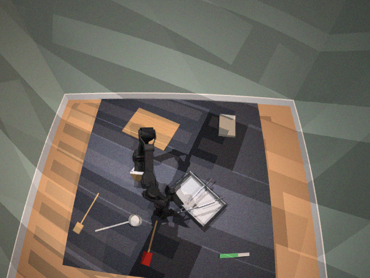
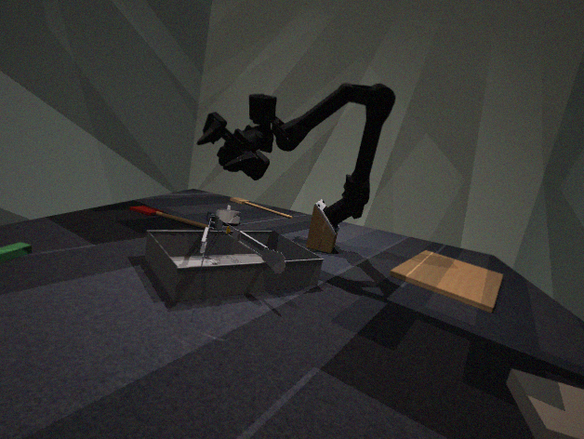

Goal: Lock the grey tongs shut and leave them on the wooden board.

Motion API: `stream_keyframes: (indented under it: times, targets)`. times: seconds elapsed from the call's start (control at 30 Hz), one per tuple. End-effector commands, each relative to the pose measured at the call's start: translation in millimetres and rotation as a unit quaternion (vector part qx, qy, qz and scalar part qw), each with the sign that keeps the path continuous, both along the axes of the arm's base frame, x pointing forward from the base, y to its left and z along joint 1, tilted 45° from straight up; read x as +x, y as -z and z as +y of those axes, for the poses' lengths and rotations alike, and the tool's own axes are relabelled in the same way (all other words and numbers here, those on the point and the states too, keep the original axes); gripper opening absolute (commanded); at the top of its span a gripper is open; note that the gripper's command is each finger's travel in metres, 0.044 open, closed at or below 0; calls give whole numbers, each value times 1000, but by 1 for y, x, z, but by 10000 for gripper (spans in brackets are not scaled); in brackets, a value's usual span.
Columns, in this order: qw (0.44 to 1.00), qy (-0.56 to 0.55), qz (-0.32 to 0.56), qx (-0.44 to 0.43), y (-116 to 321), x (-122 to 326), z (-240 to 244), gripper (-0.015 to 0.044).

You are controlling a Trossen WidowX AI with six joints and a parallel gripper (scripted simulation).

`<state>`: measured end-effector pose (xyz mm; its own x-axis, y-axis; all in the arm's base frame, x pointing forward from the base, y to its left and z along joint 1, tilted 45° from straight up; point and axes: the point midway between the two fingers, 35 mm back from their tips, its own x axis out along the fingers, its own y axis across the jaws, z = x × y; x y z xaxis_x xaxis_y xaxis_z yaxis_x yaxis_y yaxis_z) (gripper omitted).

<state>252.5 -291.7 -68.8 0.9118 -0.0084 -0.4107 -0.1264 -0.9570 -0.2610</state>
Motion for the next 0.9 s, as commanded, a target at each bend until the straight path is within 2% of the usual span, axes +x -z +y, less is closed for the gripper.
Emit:
stream_keyframes:
  times: [0.0, 0.2, 0.47, 0.67, 0.87]
  targets:
    - [1000, 0, 0, 0, 0, 0, 0, 426]
    - [998, -44, 49, 5, 20, 22, -5, 440]
    - [969, -184, 164, 16, 45, 66, 8, 440]
    - [918, -319, 236, 23, 41, 87, 38, 440]
    - [839, -462, 284, 43, 14, 95, 76, 440]
